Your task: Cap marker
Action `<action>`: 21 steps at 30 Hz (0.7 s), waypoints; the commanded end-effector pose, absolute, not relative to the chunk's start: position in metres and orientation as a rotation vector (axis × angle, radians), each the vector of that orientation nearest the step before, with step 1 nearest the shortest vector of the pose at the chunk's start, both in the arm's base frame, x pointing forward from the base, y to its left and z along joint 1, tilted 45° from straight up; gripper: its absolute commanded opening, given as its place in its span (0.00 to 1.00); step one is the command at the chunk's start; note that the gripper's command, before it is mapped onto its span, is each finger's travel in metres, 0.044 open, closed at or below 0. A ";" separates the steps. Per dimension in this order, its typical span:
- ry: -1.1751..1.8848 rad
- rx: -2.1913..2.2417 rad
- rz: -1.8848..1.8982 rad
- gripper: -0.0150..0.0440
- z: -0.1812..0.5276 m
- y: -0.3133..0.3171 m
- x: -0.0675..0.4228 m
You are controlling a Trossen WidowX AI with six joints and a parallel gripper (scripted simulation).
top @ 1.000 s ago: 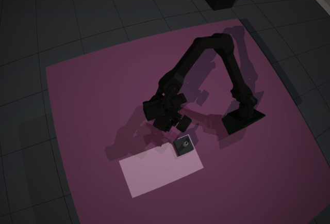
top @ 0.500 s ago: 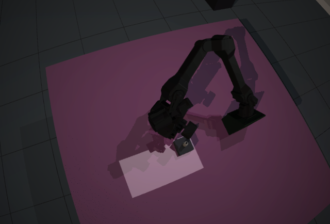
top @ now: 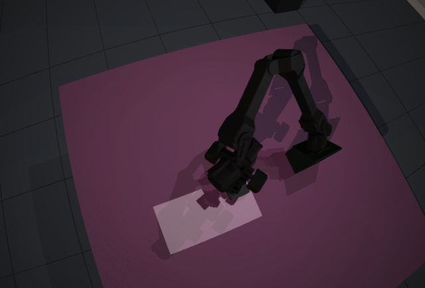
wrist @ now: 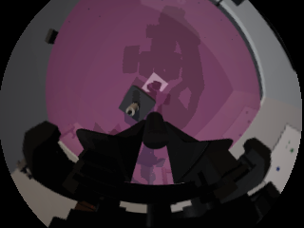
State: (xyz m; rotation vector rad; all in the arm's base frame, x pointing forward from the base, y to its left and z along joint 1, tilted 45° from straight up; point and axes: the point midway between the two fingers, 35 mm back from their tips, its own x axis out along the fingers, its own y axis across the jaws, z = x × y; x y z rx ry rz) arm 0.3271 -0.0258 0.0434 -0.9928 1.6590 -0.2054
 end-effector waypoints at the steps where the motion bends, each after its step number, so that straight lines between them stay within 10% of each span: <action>1: 1.663 -0.990 -0.206 0.25 0.037 -0.012 0.322; 21: 1.664 -0.997 -0.217 0.25 0.019 0.010 0.310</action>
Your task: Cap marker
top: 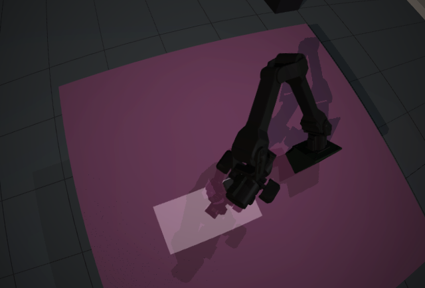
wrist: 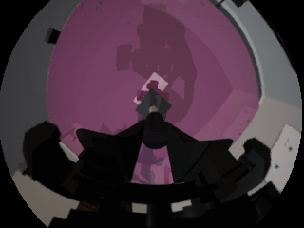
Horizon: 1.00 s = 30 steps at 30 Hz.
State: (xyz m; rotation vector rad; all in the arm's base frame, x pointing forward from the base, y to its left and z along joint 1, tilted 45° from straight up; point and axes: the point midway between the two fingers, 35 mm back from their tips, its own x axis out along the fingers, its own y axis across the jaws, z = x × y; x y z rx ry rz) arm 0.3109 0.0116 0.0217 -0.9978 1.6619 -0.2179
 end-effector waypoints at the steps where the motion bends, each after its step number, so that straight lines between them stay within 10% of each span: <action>1: 1.664 -0.997 -0.217 0.25 0.018 0.009 0.310; 30: 1.664 -0.998 -0.220 0.25 -0.015 -0.024 0.309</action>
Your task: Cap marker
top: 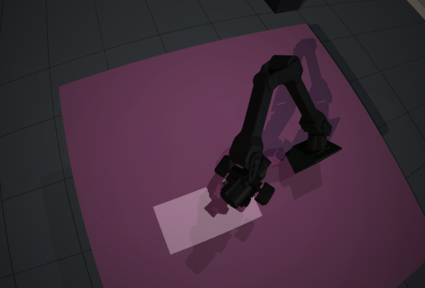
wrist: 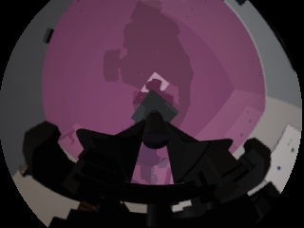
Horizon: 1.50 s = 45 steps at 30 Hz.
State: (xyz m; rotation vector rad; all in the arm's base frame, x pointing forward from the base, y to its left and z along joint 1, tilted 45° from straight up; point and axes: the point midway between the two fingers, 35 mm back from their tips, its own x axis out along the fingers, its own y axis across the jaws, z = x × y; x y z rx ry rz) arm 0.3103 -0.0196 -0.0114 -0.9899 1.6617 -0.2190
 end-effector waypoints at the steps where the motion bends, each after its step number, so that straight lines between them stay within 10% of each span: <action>1: 1.664 -0.998 -0.220 0.25 -0.015 -0.025 0.309; 9: 1.664 -0.998 -0.220 0.25 -0.015 -0.025 0.309; 26: 1.665 -0.991 -0.220 1.00 -0.015 -0.024 0.309; 37: 1.665 -0.988 -0.217 1.00 0.038 0.029 0.310; 45: 1.486 -0.579 -0.634 0.64 0.030 0.024 0.307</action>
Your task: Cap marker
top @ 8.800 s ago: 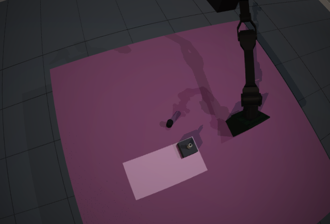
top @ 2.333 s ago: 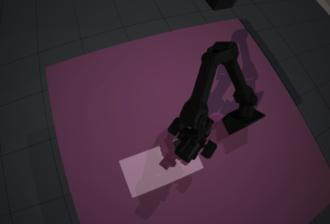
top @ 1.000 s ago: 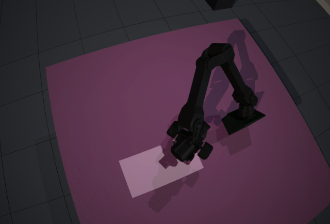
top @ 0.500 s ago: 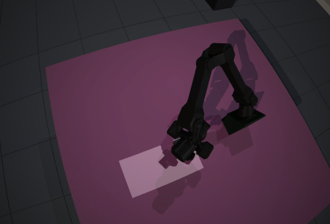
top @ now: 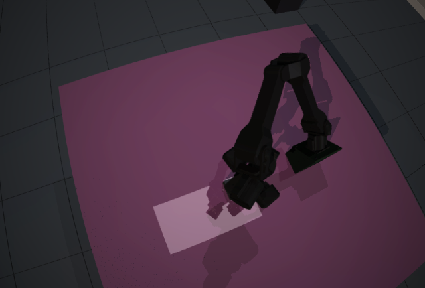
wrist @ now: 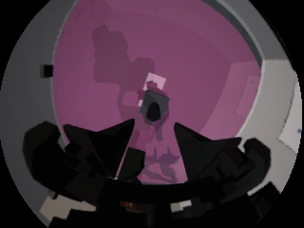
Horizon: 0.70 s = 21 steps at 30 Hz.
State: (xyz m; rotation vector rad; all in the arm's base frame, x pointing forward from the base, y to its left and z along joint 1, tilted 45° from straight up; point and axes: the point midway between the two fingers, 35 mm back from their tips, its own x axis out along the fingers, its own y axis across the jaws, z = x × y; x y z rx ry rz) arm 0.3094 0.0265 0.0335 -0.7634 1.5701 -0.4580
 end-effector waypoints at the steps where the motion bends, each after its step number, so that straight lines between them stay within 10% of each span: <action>1: 1.480 -0.567 -0.645 0.60 0.029 0.024 0.307; 9: 1.480 -0.567 -0.645 0.25 0.029 0.024 0.307; 21: 1.480 -0.567 -0.645 0.25 0.028 0.022 0.307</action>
